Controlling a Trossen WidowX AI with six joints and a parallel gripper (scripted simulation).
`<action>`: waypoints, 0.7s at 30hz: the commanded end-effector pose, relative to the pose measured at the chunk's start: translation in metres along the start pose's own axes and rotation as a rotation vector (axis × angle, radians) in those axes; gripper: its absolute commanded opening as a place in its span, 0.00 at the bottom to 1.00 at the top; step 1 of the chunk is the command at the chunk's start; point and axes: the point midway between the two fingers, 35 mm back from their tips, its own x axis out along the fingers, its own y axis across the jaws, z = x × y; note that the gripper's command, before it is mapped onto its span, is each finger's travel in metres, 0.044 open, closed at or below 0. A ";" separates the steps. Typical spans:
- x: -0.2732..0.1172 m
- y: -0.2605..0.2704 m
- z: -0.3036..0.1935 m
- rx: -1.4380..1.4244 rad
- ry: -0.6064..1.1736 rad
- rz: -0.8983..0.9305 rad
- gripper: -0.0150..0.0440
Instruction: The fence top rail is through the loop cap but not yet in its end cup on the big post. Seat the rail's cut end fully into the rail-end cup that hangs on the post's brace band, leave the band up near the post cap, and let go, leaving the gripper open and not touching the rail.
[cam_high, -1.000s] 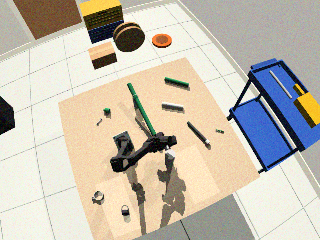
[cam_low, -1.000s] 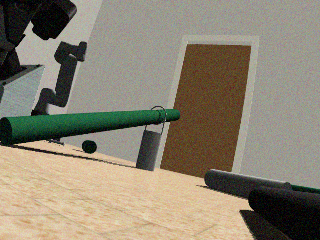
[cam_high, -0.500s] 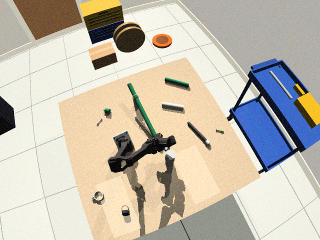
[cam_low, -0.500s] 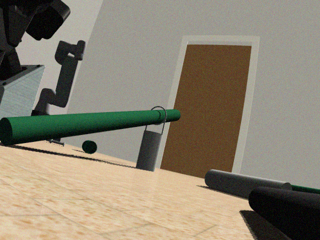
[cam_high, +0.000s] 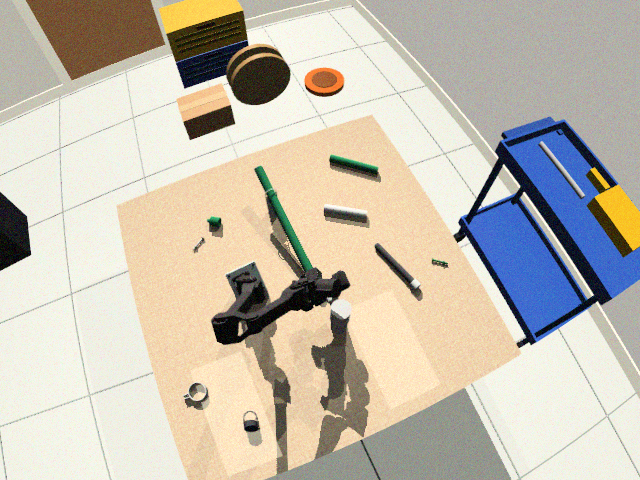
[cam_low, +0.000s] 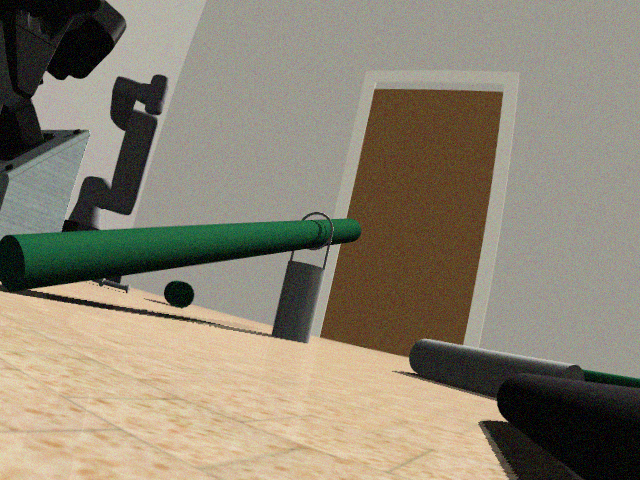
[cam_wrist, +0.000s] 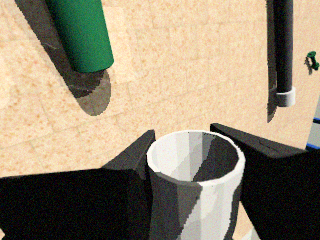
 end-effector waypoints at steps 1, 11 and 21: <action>-0.003 0.004 0.001 -0.038 -0.024 -0.003 0.25; -0.006 0.009 0.000 -0.093 -0.055 -0.003 0.25; -0.006 0.010 0.000 -0.103 -0.061 -0.003 0.25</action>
